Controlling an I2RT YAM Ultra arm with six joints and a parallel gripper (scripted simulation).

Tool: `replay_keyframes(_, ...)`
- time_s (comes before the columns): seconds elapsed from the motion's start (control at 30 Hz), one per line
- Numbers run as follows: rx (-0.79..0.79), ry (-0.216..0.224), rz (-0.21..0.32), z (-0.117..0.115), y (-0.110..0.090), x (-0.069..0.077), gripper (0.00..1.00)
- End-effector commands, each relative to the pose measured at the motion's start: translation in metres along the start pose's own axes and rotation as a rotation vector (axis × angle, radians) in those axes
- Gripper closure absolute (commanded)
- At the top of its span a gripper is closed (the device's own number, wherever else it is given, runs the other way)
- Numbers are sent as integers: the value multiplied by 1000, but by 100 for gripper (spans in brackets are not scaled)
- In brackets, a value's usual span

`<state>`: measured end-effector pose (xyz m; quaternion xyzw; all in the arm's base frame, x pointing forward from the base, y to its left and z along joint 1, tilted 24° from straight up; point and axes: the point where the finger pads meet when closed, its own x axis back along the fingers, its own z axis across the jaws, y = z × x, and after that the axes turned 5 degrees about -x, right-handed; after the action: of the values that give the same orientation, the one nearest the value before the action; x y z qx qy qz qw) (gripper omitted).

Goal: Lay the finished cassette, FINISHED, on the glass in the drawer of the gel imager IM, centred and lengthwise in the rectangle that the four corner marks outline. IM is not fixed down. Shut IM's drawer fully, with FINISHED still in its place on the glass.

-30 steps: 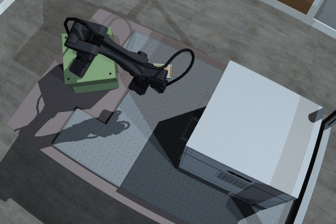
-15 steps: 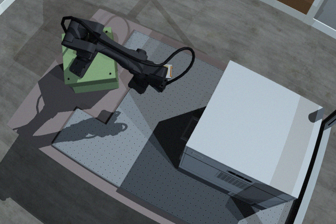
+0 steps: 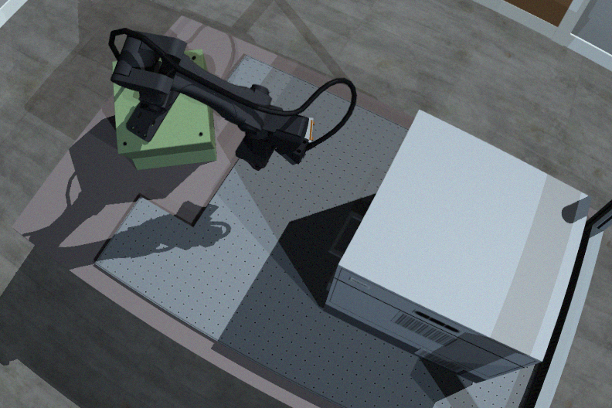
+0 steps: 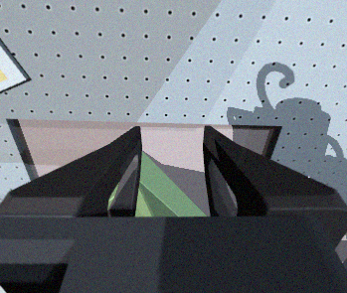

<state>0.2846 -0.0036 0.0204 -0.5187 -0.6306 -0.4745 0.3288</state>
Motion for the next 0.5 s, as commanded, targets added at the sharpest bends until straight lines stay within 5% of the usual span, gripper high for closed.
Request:
replay_keyframes(0.0,96,-38,-89,2,33,-2,65)
replay_keyframes(0.47,444,-180,-197,-3,67,-40,65)
